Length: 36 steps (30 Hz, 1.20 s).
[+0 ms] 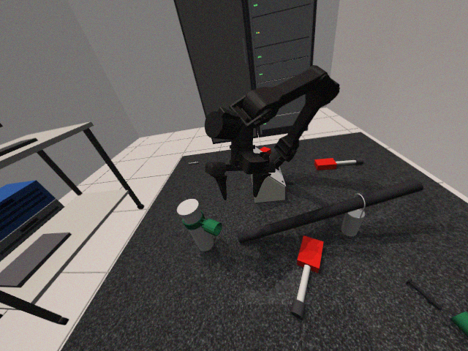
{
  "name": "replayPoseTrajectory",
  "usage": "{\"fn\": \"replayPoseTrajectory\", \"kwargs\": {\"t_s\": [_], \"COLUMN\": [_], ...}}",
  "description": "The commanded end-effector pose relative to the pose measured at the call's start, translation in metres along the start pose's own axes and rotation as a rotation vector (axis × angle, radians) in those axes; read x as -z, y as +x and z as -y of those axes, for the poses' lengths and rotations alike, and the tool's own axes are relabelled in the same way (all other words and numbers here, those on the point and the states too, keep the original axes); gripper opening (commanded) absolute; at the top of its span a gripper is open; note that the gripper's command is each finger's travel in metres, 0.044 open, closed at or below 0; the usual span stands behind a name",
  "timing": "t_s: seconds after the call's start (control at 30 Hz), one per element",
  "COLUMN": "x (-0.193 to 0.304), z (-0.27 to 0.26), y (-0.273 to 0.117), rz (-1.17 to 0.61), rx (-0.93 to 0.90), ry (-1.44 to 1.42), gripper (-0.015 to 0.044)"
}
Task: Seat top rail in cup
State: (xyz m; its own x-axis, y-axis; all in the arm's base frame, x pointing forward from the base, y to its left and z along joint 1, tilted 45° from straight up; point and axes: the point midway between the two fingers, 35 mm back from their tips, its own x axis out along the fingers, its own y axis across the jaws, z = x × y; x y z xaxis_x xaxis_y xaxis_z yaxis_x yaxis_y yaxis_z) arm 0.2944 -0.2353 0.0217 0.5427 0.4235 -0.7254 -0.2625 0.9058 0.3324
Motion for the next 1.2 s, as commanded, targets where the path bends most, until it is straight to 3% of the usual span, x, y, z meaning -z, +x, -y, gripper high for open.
{"fn": "replayPoseTrajectory", "kwargs": {"t_s": [0.0, 0.13, 0.47, 0.7, 1.17], "x": [0.017, 0.030, 0.030, 0.042, 0.043], "z": [0.043, 0.066, 0.066, 0.053, 0.054], "y": [0.018, 0.031, 0.031, 0.063, 0.078], "rz": [-0.046, -0.080, -0.080, -0.078, -0.078], "rx": [0.039, 0.049, 0.049, 0.049, 0.049], "ry": [-0.385, -0.613, -0.613, -0.613, -0.614], "gripper": [0.0440, 0.0440, 0.0440, 0.0440, 0.0440]}}
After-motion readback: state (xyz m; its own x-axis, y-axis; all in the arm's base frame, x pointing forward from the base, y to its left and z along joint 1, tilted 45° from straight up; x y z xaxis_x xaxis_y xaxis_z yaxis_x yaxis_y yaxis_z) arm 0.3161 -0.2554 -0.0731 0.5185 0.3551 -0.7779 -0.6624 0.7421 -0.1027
